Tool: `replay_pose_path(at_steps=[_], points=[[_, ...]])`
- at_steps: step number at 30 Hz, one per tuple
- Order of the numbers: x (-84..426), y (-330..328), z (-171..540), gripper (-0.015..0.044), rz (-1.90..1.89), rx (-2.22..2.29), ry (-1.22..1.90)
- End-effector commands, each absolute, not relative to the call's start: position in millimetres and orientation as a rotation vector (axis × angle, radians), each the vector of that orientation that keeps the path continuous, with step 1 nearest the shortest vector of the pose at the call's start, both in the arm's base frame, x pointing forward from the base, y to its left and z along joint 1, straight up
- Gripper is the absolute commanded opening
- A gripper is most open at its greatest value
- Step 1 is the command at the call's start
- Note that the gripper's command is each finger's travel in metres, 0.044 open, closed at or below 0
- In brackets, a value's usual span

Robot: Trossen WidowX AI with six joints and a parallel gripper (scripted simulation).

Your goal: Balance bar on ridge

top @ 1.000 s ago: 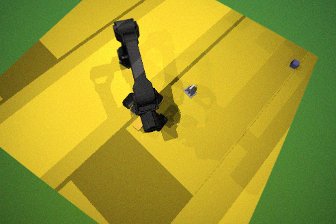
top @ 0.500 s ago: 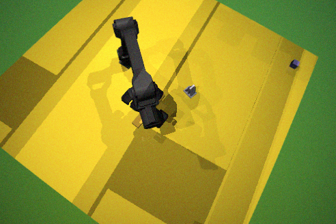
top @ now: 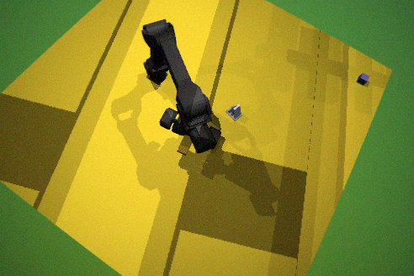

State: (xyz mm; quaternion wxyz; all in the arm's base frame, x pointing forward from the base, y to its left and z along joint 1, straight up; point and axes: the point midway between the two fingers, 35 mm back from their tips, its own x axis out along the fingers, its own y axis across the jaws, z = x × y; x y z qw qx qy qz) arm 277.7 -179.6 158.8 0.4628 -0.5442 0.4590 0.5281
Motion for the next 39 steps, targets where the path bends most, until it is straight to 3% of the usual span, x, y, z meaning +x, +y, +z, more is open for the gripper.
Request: replay_pose_path(at_steps=[1, 39], points=[[287.8, -168.2, 161.3, 0.0, 1.361, -1.412, 1.079], [354.6, -42.2, 163.4, 0.0, 1.876, -1.937, 0.536]])
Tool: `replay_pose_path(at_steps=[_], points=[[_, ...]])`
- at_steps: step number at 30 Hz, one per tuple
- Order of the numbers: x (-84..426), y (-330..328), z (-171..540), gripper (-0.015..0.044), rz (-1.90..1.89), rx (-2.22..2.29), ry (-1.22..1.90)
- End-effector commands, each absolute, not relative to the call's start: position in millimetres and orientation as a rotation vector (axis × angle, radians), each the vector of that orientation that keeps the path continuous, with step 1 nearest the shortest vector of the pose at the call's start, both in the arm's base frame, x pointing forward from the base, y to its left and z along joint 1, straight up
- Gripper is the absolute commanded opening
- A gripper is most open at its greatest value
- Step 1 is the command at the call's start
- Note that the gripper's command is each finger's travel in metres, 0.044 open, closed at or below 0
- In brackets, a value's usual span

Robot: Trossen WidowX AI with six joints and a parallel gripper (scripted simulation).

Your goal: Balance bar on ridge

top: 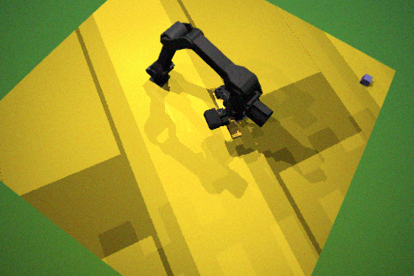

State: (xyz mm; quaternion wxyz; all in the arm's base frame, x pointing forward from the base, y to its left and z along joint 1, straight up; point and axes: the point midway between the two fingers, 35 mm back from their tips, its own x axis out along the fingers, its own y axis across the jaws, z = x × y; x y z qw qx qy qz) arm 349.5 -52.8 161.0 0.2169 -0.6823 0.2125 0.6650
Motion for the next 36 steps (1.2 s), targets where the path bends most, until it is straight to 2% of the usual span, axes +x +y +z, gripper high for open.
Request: replay_pose_path(at_steps=[1, 19, 36], points=[[355.8, -38.6, 163.5, 0.0, 1.887, -1.949, 0.52], [374.1, 25.1, 164.3, 0.0, 2.047, -2.115, 0.263], [376.7, 29.0, 144.4, 0.0, 2.05, -2.118, 0.257]])
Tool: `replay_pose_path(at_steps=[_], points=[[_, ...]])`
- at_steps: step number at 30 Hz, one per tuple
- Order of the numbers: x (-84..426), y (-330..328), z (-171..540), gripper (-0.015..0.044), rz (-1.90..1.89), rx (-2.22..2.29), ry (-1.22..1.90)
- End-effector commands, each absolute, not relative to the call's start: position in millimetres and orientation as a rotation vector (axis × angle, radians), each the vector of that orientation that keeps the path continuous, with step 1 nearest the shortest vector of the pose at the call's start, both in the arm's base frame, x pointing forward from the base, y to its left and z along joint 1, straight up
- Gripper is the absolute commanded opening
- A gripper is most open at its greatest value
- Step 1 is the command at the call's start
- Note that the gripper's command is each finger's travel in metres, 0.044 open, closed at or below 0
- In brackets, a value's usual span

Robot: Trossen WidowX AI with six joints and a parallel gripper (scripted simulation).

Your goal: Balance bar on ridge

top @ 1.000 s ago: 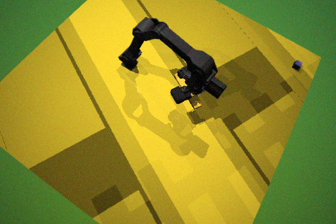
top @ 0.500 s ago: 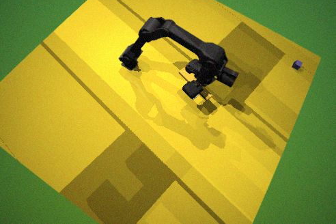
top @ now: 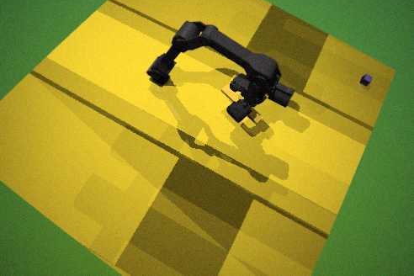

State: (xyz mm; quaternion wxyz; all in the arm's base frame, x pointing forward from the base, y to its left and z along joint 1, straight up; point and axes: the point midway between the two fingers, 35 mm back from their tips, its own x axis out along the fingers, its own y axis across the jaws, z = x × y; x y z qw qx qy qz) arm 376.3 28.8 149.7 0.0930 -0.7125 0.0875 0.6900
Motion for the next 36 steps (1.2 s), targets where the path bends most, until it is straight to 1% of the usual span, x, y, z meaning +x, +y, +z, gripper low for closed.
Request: replay_pose_path(at_steps=[1, 15, 36], points=[[376.8, 29.1, 142.7, 0.0, 2.05, -2.118, 0.257], [376.4, 29.4, 121.1, 0.0, 2.05, -2.118, 0.257], [376.5, 29.5, 120.3, 0.0, 2.05, -2.118, 0.257]])
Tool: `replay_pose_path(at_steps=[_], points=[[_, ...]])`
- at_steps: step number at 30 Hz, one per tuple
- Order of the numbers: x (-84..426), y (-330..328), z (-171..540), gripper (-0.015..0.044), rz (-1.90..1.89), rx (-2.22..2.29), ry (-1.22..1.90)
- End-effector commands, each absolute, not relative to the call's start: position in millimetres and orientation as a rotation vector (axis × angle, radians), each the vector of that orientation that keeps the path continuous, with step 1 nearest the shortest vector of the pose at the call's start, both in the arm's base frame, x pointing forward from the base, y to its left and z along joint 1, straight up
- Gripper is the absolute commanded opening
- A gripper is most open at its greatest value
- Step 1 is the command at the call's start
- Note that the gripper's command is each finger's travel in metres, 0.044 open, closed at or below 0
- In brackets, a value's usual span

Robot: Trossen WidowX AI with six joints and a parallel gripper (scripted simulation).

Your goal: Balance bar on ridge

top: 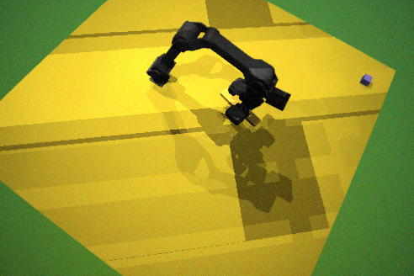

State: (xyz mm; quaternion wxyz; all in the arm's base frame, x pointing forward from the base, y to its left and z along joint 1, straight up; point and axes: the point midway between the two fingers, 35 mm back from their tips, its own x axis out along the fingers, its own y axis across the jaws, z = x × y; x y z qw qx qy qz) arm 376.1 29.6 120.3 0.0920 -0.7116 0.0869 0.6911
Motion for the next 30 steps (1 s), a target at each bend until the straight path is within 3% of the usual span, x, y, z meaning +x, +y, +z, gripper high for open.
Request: replay_pose_path(at_steps=[1, 30], points=[[376.5, 29.5, 120.3, 0.0, 2.05, -2.118, 0.257], [376.5, 29.6, 117.9, 0.0, 2.05, -2.118, 0.257]])
